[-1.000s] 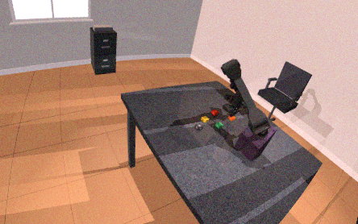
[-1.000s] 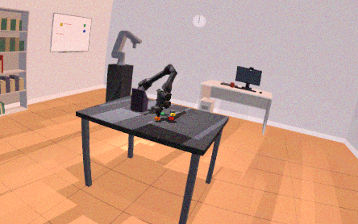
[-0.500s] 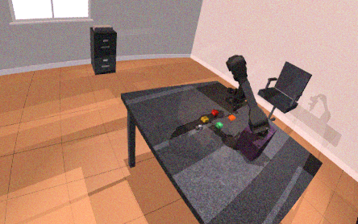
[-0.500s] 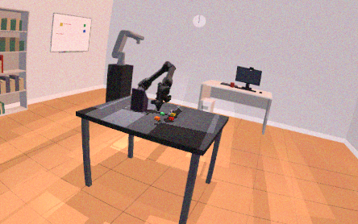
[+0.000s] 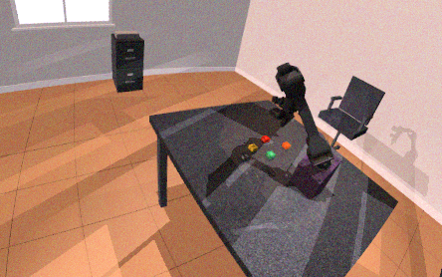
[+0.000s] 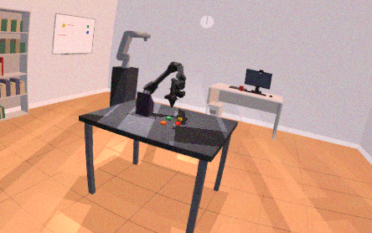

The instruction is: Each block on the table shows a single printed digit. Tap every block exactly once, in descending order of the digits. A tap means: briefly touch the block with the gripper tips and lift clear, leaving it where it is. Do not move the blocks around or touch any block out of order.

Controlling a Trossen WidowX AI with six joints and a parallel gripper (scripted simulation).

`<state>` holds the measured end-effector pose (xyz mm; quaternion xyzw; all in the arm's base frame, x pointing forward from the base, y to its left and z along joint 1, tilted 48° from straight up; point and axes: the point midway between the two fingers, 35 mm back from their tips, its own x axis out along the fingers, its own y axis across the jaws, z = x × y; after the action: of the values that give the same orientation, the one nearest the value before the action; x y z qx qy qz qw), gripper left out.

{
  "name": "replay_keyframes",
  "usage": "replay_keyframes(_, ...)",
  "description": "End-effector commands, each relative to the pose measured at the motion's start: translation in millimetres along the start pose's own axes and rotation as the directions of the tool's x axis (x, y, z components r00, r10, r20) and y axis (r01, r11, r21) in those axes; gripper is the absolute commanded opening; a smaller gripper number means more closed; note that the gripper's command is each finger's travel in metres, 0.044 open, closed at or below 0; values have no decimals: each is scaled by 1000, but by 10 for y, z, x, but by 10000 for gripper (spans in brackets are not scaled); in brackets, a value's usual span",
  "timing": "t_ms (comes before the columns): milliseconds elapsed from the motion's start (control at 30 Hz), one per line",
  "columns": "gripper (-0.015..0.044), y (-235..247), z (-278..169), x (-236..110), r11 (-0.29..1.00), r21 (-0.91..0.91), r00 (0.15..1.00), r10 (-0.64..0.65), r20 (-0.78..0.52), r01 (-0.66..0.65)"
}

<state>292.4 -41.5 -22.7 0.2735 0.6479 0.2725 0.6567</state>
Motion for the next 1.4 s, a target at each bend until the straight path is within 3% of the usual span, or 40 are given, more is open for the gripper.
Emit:
replay_keyframes(0, 20, 609, 92, -50, 1000, -14, 1000, -6, 12, 7)
replay_keyframes(300, 20, 2017, -219, -32, 999, -21, 999, 42, 4, -42)
replay_keyframes(533, 20, 2041, -227, -5, 999, -22, 999, 43, 3, -43)
replay_keyframes(733, 20, 2083, -228, 748, 999, -22, 999, 47, 4, -47)
replay_keyframes(1367, 20, 2097, -230, 988, 999, -22, 999, 49, 3, -49)
